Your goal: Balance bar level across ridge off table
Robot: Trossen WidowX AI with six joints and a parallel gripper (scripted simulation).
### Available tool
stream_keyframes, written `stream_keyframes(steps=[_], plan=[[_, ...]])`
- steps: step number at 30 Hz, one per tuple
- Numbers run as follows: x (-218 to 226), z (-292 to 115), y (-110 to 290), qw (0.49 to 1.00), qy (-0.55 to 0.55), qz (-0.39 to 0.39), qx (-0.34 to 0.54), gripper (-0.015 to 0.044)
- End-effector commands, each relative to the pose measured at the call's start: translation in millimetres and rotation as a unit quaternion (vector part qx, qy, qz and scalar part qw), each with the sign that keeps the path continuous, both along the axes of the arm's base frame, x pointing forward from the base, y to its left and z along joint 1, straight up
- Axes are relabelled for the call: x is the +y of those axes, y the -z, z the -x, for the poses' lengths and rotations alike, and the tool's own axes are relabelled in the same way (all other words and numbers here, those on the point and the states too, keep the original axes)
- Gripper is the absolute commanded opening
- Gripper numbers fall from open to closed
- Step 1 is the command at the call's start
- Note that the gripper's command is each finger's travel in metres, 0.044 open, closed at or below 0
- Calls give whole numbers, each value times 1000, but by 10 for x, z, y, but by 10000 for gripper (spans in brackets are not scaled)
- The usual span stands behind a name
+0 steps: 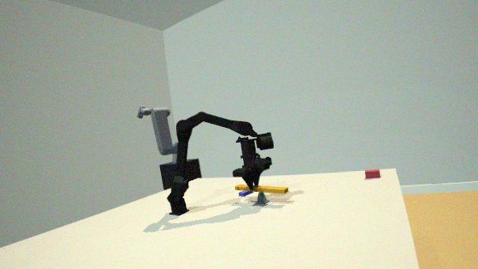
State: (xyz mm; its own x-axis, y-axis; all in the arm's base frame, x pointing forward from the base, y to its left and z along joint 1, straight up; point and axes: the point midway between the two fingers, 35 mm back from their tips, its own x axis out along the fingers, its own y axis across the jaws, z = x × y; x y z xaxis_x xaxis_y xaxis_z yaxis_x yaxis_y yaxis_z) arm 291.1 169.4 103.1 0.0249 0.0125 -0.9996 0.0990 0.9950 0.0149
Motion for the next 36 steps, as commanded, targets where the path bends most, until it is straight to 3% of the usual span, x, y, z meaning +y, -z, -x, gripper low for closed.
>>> stream_keyframes(steps=[1,36], plan=[[4,-2,4,1000,1,-1,0,0],[4,-4,33,1000,1,-1,0,0]])
